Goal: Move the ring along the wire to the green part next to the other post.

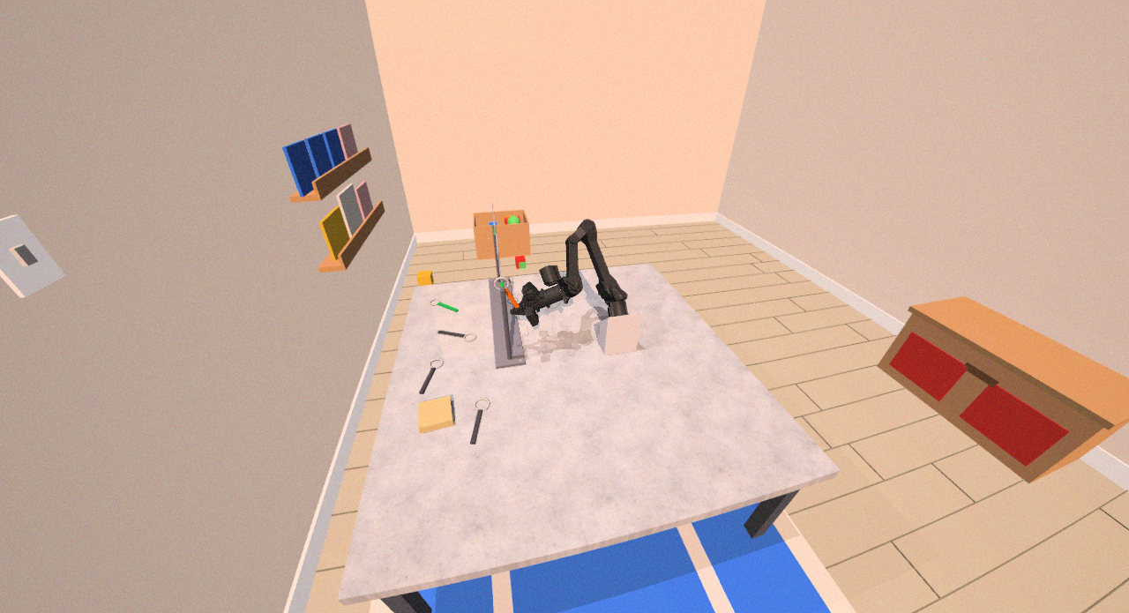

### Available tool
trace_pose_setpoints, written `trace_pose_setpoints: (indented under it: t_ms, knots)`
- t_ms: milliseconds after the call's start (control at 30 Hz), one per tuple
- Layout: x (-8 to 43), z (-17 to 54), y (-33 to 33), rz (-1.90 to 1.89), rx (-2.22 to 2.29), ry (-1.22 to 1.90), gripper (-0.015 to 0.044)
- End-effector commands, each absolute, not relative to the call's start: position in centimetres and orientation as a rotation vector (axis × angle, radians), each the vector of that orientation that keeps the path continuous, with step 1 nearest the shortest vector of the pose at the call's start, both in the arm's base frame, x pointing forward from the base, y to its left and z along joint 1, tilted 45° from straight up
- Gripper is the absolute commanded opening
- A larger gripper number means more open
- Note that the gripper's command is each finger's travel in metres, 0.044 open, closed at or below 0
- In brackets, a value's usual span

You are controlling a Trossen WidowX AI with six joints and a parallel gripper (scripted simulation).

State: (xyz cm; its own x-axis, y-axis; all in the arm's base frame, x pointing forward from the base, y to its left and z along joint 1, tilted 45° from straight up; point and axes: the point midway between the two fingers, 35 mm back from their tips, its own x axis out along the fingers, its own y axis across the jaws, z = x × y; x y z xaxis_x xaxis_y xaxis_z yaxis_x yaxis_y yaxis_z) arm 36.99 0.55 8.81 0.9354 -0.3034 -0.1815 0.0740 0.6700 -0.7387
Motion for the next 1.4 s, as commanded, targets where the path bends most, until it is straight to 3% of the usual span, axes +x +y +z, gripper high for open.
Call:
trace_pose_setpoints:
  t_ms: [0, 1333, 1367]
  knots:
    - [36.9, 8.4, 0.9, -0.217, -0.809, 0.302, -0.0150]
    - [36.9, 6.9, 0.3, -0.217, -0.809, 0.301, -0.0150]
    - [37.0, 7.0, 0.3, -0.221, -0.806, 0.300, -0.0124]
